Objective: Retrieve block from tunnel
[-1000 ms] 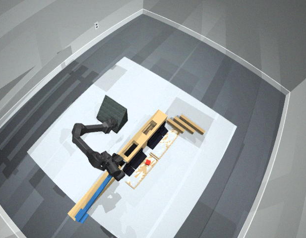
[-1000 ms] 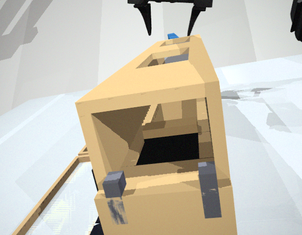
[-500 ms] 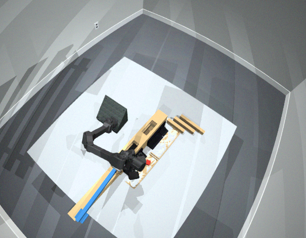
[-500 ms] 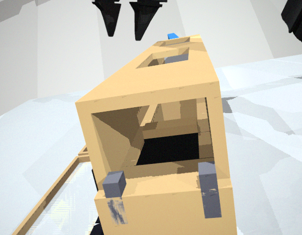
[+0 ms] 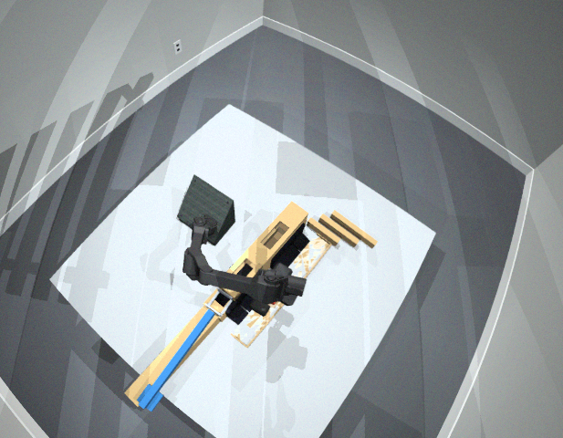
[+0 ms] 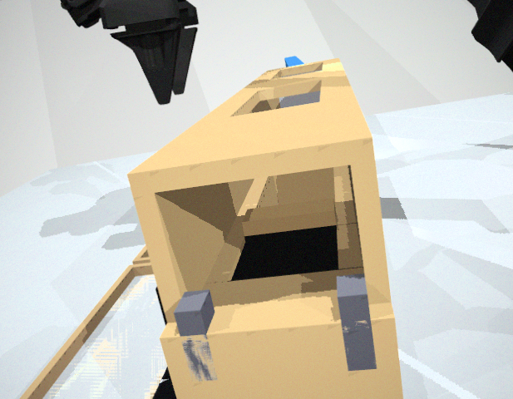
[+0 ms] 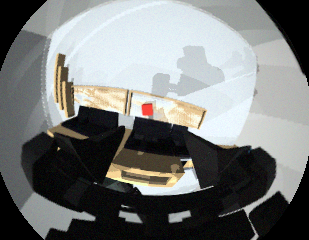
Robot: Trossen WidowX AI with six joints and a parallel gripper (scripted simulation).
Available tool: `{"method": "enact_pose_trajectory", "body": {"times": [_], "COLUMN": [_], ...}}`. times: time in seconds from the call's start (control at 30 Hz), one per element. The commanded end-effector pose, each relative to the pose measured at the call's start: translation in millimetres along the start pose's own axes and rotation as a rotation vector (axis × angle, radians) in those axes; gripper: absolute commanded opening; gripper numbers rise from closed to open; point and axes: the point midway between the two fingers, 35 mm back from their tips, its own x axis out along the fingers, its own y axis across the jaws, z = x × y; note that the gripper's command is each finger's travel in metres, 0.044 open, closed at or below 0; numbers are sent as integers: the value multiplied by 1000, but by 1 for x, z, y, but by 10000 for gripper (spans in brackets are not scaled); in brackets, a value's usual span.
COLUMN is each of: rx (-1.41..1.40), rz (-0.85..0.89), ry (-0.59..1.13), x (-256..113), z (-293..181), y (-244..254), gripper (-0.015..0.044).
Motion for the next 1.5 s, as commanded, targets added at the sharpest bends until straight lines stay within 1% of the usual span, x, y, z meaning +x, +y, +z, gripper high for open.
{"method": "enact_pose_trajectory", "body": {"times": [0.0,0.33,1.47], "rx": [129,129,129], "rz": [-2,-2,4], "ry": [40,40,38], "x": [4,7,62], "z": [4,5,10], "y": [21,21,23], "gripper": [440,440,440]}}
